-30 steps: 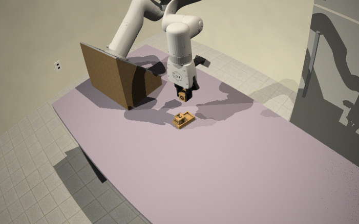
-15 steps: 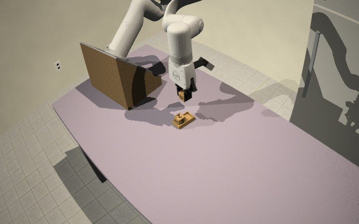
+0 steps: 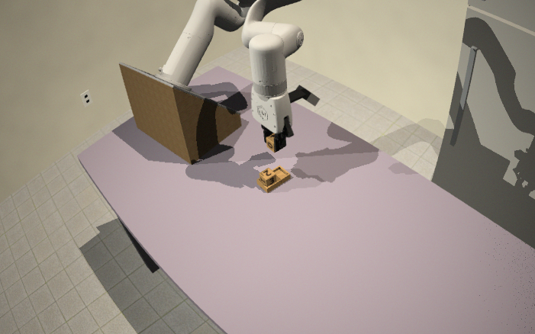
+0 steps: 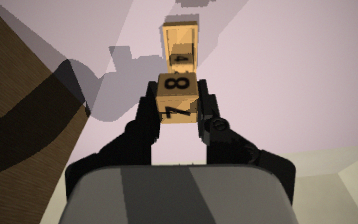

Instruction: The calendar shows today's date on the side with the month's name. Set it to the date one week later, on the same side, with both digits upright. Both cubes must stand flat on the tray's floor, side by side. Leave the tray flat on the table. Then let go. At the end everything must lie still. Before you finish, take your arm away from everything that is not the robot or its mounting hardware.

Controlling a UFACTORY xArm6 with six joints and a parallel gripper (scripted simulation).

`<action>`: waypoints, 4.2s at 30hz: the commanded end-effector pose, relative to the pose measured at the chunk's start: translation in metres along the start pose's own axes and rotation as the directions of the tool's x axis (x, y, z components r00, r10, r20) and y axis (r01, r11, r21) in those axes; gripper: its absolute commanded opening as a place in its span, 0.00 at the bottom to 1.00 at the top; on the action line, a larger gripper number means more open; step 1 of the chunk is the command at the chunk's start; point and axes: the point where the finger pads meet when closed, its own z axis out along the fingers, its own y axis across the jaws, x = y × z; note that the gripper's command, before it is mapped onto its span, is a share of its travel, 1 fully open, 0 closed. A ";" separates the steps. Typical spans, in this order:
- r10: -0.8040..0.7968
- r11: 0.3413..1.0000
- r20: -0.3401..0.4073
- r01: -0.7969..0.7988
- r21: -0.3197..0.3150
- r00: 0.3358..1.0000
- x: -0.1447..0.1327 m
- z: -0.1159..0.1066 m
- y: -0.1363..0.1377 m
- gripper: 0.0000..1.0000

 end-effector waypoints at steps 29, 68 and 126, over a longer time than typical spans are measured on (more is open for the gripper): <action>0.000 1.000 0.000 0.000 -0.002 1.000 0.001 0.061 0.002 0.29; 0.000 1.000 0.001 0.000 -0.002 1.000 0.001 0.062 0.002 0.29; -0.001 1.000 0.001 0.001 -0.002 1.000 0.001 0.067 0.004 0.29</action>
